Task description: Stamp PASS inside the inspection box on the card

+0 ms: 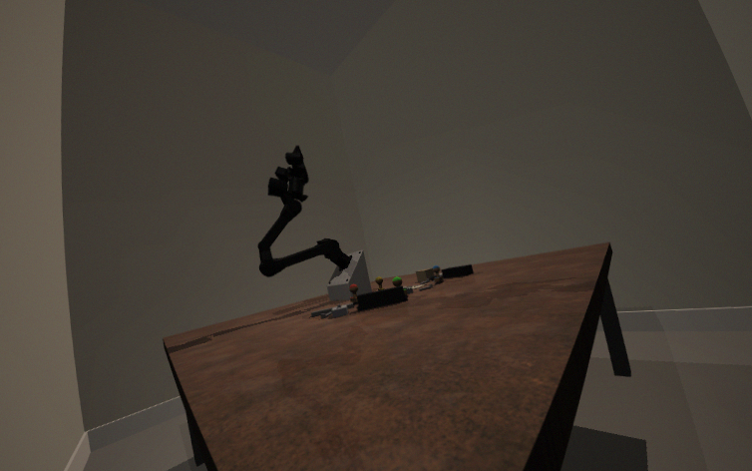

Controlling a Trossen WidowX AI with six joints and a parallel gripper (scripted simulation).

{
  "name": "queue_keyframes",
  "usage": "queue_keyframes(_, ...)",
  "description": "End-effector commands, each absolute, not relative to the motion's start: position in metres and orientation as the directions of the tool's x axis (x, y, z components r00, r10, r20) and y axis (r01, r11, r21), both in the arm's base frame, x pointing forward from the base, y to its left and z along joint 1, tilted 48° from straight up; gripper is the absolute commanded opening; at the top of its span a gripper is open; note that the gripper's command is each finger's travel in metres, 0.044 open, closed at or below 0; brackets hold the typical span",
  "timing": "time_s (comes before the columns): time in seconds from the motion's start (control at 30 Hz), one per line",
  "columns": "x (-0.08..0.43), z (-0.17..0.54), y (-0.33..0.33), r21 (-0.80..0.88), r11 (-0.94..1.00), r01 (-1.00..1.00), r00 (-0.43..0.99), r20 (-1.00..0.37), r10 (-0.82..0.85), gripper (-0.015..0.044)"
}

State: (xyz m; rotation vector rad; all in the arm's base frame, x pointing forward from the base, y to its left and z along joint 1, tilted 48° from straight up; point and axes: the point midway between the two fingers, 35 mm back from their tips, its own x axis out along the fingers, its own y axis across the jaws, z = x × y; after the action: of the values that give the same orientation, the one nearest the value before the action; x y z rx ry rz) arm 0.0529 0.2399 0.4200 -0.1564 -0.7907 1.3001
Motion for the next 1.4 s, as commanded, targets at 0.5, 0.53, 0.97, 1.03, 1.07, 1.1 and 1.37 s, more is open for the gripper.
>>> queue_keyframes(0.5,0.243,0.328,0.254,-0.327,0.625,-0.709,0.675,-0.059,0.735,0.0228)
queue_keyframes(0.53,0.256,0.320,0.249,-0.317,0.652,-0.689,0.707,-0.093,0.701,0.0228)
queue_keyframes(0.97,0.360,0.224,0.172,-0.251,0.886,-0.390,0.841,-0.488,0.232,0.0228)
queue_keyframes(1.03,0.374,0.205,0.148,-0.271,0.910,-0.314,0.820,-0.561,0.116,0.0228)
queue_keyframes(1.07,0.380,0.195,0.135,-0.284,0.918,-0.276,0.802,-0.595,0.057,0.0228)
queue_keyframes(1.1,0.386,0.185,0.122,-0.299,0.924,-0.238,0.780,-0.626,-0.002,0.0228)
queue_keyframes(1.37,0.400,0.118,0.011,-0.479,0.878,0.012,0.470,-0.772,-0.428,0.0228)
